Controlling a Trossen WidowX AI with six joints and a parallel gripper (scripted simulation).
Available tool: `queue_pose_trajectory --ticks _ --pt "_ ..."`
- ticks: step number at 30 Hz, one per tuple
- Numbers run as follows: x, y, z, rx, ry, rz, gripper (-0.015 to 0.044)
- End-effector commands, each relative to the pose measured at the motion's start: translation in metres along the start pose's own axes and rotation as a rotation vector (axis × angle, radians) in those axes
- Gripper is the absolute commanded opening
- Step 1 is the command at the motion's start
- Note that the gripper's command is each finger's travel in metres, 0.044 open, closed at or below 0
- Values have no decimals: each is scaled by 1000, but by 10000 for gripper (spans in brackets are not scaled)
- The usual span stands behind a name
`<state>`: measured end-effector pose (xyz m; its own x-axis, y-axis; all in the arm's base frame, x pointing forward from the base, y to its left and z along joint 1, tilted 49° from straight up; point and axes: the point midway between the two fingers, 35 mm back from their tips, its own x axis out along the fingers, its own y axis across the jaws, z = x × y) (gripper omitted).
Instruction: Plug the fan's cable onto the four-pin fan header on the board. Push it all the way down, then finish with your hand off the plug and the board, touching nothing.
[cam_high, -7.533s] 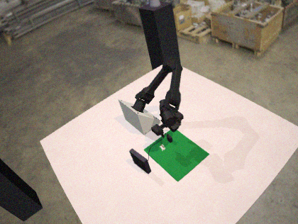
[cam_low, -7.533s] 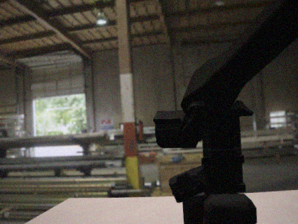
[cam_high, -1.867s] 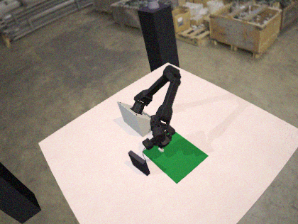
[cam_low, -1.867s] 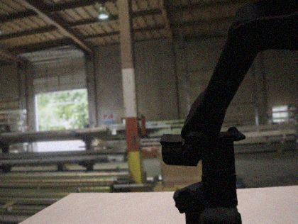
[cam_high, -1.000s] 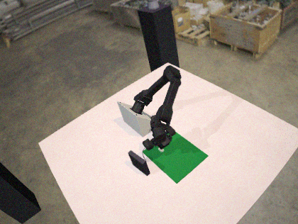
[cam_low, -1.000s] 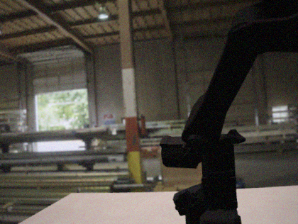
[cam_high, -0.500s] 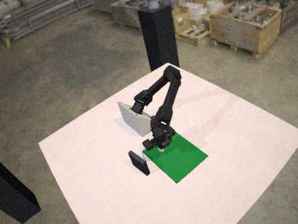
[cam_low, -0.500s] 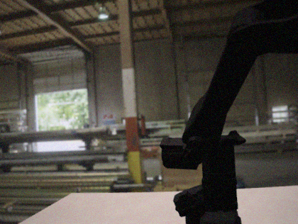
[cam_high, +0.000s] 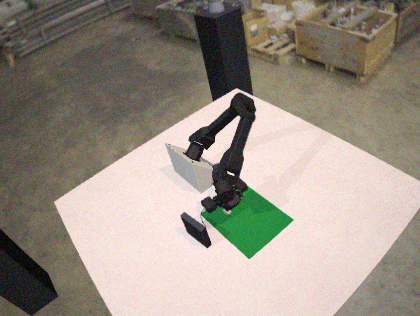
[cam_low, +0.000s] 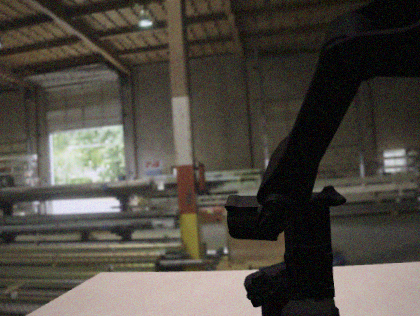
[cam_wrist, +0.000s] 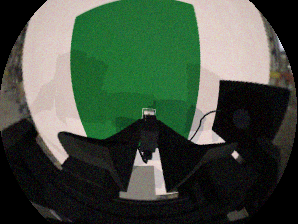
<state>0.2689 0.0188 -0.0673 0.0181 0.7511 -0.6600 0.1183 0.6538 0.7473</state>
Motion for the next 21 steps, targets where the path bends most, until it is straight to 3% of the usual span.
queue_pose_trajectory --ticks 1,21 --pt "3 0 -1 6 3 4 0" --pt "15 0 -1 6 3 4 0"
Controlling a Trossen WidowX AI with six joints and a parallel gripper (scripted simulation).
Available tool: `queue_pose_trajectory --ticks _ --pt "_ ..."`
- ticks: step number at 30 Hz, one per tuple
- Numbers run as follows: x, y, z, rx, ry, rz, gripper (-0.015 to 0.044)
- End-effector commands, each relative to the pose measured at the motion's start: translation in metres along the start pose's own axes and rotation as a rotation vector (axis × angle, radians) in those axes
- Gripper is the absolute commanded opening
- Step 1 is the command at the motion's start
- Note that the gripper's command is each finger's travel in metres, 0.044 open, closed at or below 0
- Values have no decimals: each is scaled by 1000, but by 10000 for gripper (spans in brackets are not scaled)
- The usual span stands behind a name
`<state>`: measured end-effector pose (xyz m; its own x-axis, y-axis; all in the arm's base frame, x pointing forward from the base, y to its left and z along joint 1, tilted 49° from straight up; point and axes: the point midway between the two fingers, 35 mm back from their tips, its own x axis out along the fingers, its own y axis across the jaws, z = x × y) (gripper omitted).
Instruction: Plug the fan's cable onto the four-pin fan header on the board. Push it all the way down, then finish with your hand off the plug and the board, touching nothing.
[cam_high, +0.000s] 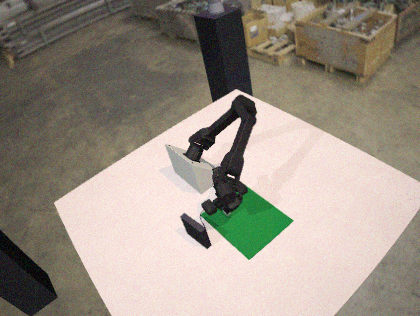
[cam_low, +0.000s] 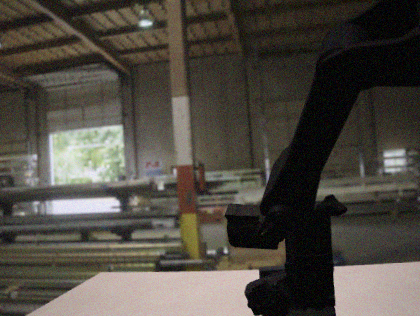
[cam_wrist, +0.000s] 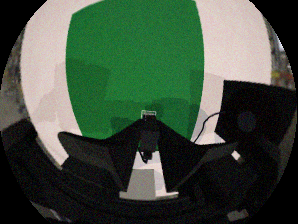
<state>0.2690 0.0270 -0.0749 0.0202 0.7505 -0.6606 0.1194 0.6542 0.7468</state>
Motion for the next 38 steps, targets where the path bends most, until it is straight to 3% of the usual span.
queue_pose_trajectory --ticks 1,3,13,17,21,26,38 --pt "4 0 -1 5 5 5 0" --pt "5 0 -1 5 5 5 0" --pt "2 0 0 0 0 0 260" --pt "-7 -1 1 1 0 -1 260" --pt "-51 -1 1 5 4 2 260" --pt "-54 0 2 5 4 2 260" --pt "-54 58 106 1 2 5 260"
